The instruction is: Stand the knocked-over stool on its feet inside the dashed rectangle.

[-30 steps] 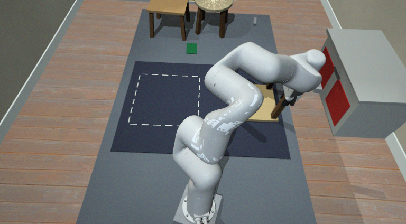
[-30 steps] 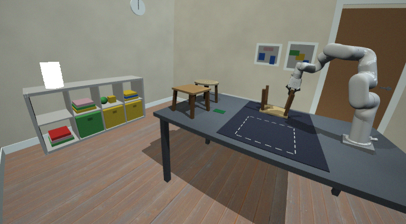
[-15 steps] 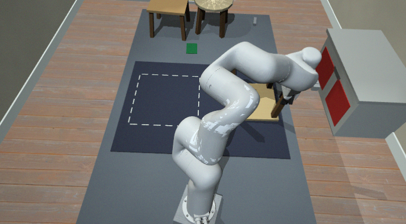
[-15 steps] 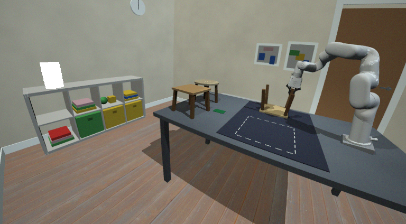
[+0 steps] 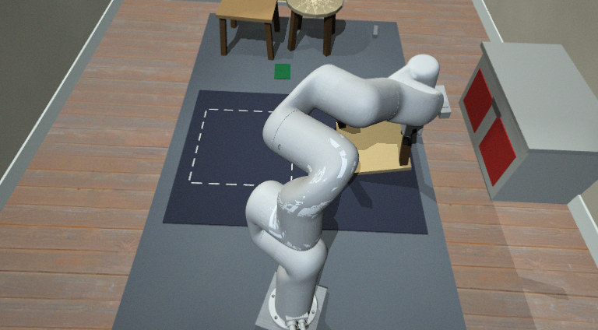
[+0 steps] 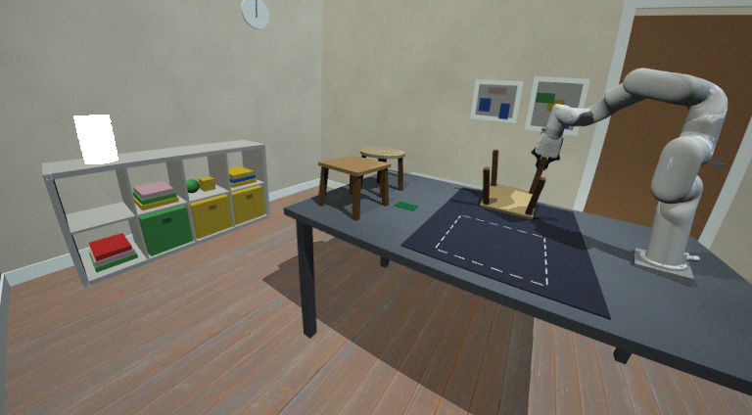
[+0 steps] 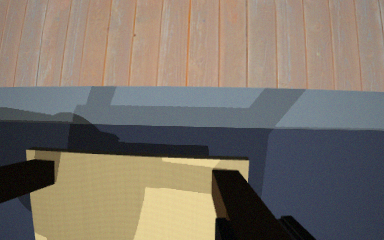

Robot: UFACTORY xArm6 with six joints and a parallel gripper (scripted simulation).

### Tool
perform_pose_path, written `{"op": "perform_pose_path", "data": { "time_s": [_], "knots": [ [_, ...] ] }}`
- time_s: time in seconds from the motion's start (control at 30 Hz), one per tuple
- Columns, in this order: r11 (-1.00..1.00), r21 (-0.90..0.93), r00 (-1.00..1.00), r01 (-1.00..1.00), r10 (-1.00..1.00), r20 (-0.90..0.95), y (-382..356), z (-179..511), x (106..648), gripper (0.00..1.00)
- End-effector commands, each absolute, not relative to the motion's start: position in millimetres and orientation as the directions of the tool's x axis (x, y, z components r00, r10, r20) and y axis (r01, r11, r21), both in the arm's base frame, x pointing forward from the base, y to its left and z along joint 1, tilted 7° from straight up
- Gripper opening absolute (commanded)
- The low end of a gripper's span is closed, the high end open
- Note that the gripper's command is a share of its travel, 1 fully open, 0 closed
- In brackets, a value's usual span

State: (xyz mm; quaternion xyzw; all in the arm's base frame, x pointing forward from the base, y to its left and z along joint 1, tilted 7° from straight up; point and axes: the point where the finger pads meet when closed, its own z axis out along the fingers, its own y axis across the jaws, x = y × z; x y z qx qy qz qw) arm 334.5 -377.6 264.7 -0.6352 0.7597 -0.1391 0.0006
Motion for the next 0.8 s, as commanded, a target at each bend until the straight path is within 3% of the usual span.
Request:
{"op": "perform_pose_path", "data": {
  "time_s": [0.0, 0.77],
  "knots": [
    [0.154, -0.207, -0.209, -0.966, -0.939, 0.275, -358.0, 279.8, 336.5, 0.29],
    [0.144, -0.203, -0.214, -0.969, -0.898, 0.385, -328.7, 295.4, 340.3, 0.29]
  ]
}}
